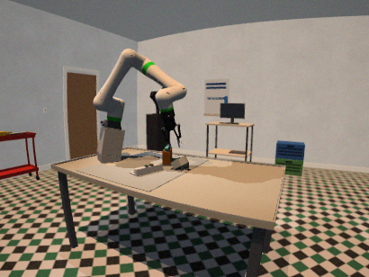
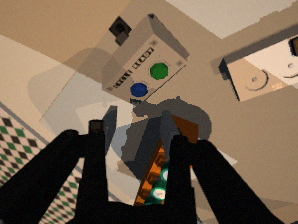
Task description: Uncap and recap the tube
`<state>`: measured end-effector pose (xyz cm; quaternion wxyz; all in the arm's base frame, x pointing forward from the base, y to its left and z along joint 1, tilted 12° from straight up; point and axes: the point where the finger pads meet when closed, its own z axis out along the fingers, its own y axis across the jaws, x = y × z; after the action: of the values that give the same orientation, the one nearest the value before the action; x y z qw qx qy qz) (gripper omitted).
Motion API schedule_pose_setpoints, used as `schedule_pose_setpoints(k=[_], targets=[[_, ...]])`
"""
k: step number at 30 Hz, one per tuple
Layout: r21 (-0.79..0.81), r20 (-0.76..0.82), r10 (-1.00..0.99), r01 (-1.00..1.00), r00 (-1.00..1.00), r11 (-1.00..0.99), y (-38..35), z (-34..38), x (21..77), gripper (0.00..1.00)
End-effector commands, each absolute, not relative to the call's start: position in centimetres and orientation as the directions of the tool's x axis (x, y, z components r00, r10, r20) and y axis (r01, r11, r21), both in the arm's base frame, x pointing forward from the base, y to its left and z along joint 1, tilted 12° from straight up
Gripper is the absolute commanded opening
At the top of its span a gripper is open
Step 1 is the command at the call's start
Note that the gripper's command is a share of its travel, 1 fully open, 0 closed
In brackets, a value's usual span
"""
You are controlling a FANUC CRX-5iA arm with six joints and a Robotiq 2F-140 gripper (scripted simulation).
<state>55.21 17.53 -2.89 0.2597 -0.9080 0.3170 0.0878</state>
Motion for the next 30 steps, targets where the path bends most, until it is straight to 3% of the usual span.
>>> schedule_pose_setpoints(k=[1, 30], targets=[[-0.364, -0.313, -0.571, -0.651, 0.759, -0.666, 17.2, -3.0, 53.7, 0.35], [-0.167, -0.118, -0.770, -0.777, 0.627, -0.607, 12.4, -3.2, 42.5, 0.35]])
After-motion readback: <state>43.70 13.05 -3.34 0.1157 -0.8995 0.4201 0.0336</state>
